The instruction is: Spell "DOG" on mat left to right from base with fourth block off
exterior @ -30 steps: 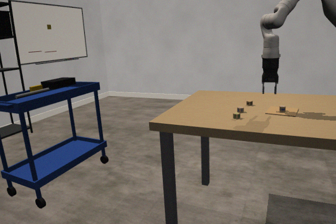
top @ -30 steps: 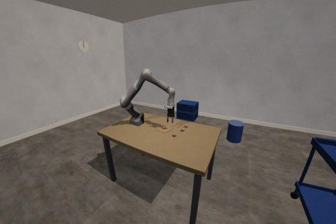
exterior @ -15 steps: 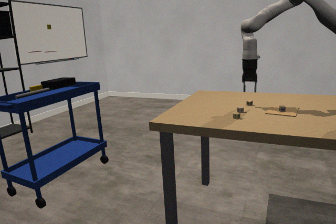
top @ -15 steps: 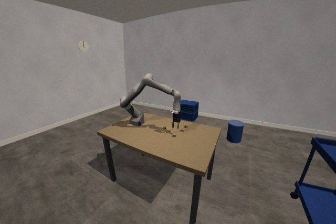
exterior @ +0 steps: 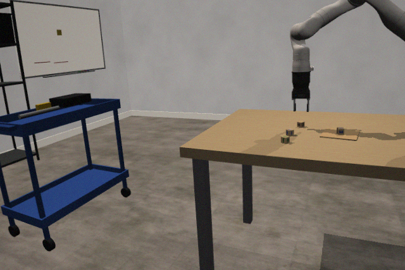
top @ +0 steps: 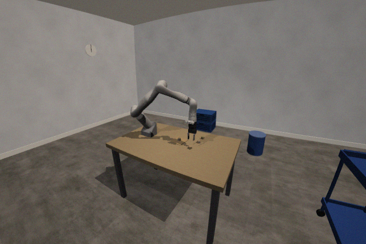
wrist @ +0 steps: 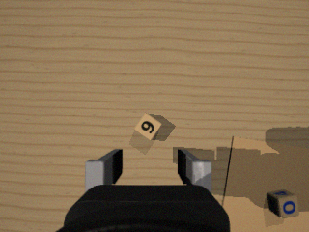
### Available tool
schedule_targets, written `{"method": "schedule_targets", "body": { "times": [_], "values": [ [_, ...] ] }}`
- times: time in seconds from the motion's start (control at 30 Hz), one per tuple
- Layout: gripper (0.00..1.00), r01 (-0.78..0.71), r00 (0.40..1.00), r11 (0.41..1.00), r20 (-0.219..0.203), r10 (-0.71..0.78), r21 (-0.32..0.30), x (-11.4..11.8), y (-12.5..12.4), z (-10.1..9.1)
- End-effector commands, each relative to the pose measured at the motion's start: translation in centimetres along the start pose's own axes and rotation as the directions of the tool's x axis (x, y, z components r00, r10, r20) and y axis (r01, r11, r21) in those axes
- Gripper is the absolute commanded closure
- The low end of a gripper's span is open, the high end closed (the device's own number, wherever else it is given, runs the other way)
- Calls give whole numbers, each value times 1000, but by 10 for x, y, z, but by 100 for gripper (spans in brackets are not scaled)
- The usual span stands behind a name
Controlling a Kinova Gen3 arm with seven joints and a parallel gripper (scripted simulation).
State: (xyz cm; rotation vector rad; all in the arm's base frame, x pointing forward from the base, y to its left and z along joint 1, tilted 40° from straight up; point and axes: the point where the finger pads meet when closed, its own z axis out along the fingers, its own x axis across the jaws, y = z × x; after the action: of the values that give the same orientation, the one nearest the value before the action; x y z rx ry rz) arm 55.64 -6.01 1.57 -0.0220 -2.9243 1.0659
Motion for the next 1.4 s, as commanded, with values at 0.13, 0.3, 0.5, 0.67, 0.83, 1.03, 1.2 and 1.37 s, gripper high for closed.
{"method": "schedule_targets", "body": {
  "times": [0.13,0.3,0.5,0.67,0.83,1.03,1.2,1.37],
  "values": [
    [0,0,1000,1000,2,0,-1,-1,0,-1],
    [0,0,1000,1000,2,0,-1,-1,0,-1],
    [0,0,1000,1000,2,0,-1,-1,0,-1],
    [0,0,1000,1000,2,0,-1,-1,0,-1],
    [0,0,1000,1000,2,0,-1,-1,0,-1],
    [0,0,1000,1000,2,0,-1,-1,0,-1],
    [0,-24,1000,1000,2,24,0,-1,-1,-3],
    [0,-183,983,983,2,183,3,-2,-11,-17]
  ]
}}
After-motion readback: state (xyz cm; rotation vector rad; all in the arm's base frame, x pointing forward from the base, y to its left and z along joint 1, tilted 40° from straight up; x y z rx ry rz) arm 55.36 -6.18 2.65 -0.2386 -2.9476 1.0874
